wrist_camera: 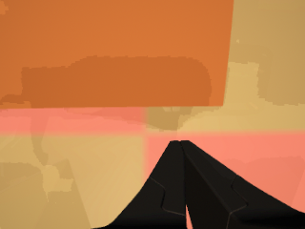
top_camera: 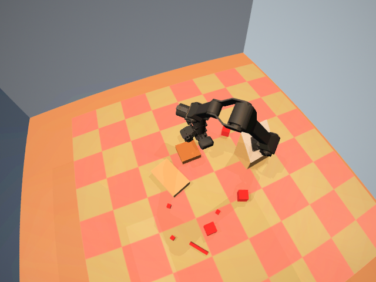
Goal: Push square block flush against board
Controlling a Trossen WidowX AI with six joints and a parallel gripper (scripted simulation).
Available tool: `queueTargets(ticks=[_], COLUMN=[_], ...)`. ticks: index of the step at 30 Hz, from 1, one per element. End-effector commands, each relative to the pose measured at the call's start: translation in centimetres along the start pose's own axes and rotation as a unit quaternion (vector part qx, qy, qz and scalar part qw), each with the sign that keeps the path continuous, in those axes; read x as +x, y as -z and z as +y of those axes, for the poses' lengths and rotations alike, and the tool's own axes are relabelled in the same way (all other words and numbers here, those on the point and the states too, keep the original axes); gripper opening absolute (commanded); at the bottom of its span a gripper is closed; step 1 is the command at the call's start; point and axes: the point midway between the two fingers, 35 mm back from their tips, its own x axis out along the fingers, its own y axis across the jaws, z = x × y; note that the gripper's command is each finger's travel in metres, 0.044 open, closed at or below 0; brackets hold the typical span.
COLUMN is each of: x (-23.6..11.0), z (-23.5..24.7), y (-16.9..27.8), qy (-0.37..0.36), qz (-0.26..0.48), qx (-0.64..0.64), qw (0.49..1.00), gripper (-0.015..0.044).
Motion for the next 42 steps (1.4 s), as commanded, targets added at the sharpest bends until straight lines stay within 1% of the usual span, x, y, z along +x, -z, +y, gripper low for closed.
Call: queueTargets(ticks=[1, 42], x=[0.9, 0.7], z=[0.2, -0.1], y=[0.2, -6.1], qy=[-0.004, -0.003], qz=[-0.002, -0.004], qx=[0.005, 0.004], qw=[1.0, 1.0], gripper=[0.0, 0.0])
